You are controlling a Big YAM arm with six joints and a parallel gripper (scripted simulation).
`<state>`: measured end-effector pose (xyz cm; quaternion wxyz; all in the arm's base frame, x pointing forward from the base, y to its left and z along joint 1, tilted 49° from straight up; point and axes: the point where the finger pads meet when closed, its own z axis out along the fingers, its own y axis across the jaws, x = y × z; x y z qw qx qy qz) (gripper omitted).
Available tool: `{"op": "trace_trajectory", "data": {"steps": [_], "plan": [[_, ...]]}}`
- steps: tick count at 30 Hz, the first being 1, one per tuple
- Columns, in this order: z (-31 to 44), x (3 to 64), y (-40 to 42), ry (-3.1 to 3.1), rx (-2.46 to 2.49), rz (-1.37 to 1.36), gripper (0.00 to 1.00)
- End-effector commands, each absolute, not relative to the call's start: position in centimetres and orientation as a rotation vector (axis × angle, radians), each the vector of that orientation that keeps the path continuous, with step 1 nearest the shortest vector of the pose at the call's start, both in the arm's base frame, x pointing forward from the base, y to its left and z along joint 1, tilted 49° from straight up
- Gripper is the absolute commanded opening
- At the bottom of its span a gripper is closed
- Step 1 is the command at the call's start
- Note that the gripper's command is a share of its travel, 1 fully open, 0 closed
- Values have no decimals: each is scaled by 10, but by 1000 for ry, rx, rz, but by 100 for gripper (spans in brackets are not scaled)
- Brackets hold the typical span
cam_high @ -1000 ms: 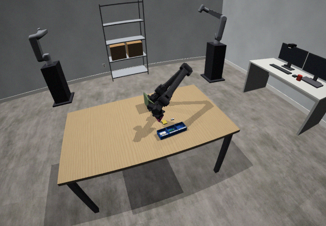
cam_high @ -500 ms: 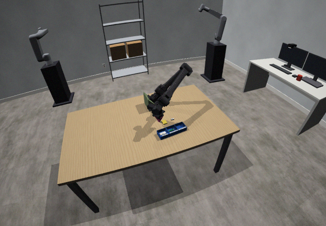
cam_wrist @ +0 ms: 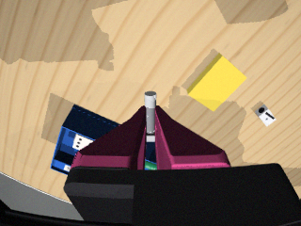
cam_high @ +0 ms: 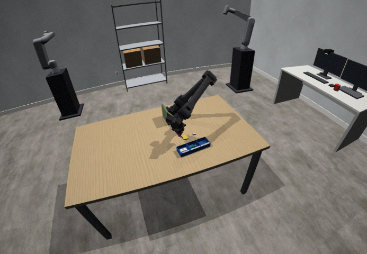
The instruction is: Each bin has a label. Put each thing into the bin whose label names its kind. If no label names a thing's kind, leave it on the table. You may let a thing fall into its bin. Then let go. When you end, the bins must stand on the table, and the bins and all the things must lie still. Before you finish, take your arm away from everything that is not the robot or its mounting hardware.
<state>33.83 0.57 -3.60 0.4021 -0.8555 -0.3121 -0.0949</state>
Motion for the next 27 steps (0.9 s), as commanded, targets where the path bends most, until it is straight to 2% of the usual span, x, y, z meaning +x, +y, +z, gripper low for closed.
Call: {"op": "trace_trajectory", "data": {"steps": [1,16,19,27], "plan": [[-21,361,-12,-812,-2190,-306,0],[23,394,43,-1177,-2011,-433,0],[18,377,51,-1263,-1967,-464,0],[61,416,79,-1455,-1849,-556,0]]}}
